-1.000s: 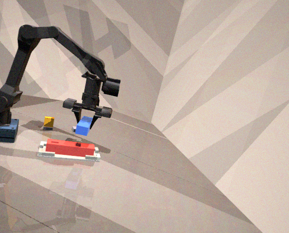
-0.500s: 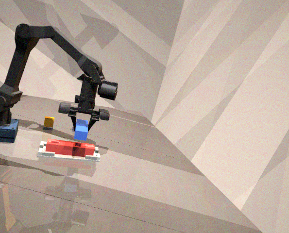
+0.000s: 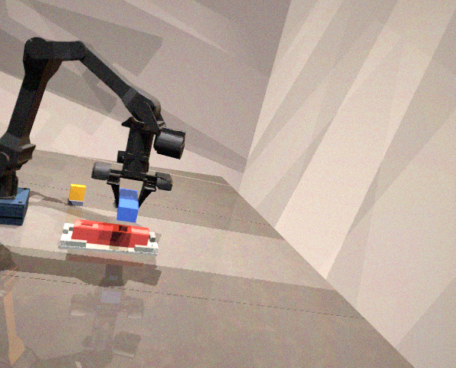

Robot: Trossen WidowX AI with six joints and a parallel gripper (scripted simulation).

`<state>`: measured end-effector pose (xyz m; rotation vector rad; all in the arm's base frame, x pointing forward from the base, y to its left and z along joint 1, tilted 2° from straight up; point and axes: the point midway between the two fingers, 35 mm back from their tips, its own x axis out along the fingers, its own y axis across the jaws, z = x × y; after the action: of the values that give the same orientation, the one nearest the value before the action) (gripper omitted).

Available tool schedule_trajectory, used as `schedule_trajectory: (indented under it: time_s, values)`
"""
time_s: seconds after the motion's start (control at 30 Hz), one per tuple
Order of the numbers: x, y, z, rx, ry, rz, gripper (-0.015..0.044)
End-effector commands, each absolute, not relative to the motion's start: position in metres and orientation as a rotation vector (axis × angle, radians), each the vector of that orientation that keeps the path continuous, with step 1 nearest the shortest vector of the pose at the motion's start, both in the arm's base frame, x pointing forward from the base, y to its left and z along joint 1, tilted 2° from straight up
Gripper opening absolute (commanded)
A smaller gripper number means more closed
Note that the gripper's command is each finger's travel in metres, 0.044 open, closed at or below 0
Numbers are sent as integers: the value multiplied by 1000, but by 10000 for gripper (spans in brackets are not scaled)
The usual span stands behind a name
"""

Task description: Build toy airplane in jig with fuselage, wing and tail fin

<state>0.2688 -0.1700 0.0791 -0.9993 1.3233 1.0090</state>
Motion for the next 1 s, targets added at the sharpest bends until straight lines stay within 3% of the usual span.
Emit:
schedule_trajectory:
  time_s: [0.0, 0.97]
  values:
    - [269, -170, 79, -1005, 1321, 1010, 195]
    - [269, -170, 39, -1005, 1321, 1010, 195]
